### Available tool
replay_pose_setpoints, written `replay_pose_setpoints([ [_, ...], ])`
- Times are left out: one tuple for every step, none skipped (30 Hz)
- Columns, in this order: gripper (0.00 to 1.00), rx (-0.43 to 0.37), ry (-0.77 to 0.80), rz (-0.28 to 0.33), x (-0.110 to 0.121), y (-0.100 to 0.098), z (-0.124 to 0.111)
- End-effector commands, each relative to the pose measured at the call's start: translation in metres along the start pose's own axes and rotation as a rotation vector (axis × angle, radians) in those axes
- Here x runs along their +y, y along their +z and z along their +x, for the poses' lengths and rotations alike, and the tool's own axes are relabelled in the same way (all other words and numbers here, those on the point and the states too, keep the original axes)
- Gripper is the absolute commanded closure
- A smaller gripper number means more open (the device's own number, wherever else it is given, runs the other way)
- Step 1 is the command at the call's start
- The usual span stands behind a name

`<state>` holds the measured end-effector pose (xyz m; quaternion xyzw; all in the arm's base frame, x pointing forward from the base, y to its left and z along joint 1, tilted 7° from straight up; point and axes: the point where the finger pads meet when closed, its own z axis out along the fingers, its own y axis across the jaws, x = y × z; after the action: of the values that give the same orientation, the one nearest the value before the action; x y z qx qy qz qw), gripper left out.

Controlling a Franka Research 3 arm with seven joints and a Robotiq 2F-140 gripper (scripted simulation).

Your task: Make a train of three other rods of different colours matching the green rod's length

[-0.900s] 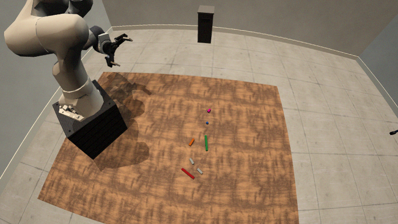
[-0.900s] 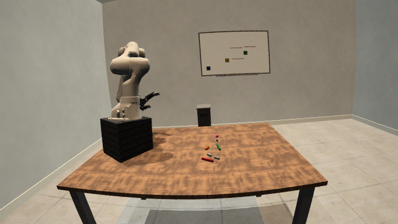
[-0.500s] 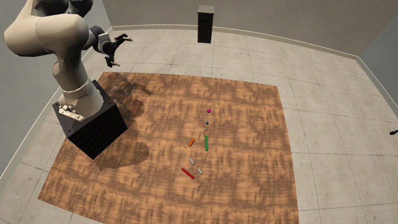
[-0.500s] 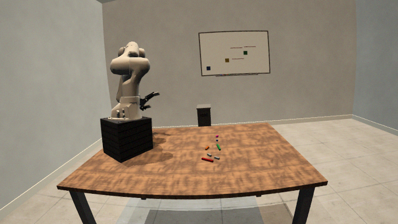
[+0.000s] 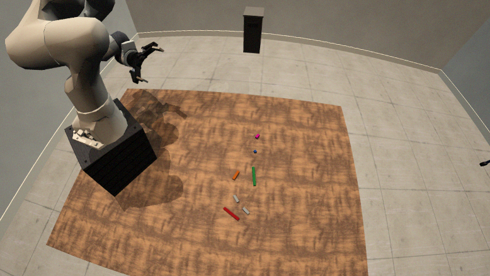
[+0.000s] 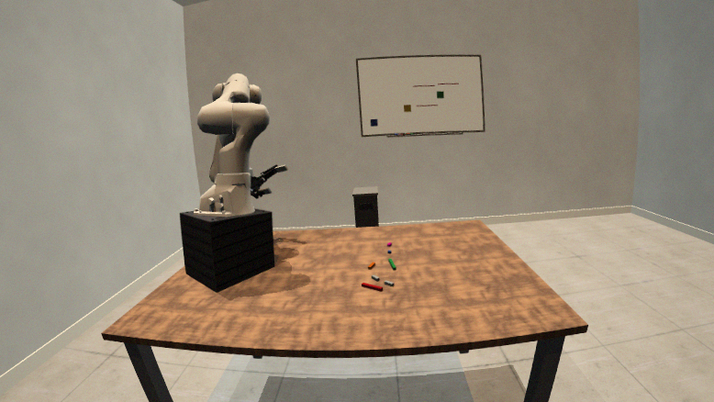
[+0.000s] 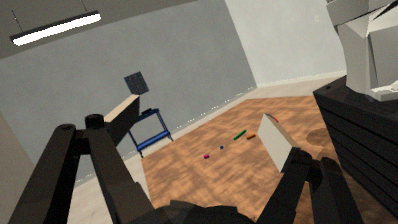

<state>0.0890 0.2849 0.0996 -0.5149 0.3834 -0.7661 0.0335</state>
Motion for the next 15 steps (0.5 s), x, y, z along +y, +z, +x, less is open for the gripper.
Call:
replay_pose_setpoints([
  [0.00,-0.019,0.037,-0.051,0.009,0.012,-0.006],
  [0.00,-0.024,0.047,-0.069,0.012,0.017,-0.007],
  [0.00,-0.030,0.059,-0.091,0.017,0.023,-0.009],
  [0.00,-0.036,0.072,-0.115,0.021,0.030,-0.010],
  [0.00,-0.047,0.083,-0.135,0.024,0.038,-0.013],
  [0.00,-0.047,0.083,-0.135,0.024,0.038,-0.013],
  [0.00,-0.047,0.083,-0.135,0.024,0.038,-0.013],
  [0.00,-0.059,0.095,-0.158,0.028,0.046,-0.016],
  [0.00,-0.071,0.109,-0.183,0.032,0.055,-0.019],
  [0.00,-0.084,0.123,-0.211,0.037,0.065,-0.022],
  [0.00,-0.096,0.137,-0.239,0.041,0.074,-0.025],
  [0.00,-0.097,0.139,-0.242,0.042,0.075,-0.026],
  [0.00,-0.097,0.139,-0.242,0.042,0.075,-0.026],
  [0.00,-0.112,0.158,-0.277,0.047,0.087,-0.029],
  [0.00,-0.121,0.170,-0.299,0.051,0.094,-0.032],
])
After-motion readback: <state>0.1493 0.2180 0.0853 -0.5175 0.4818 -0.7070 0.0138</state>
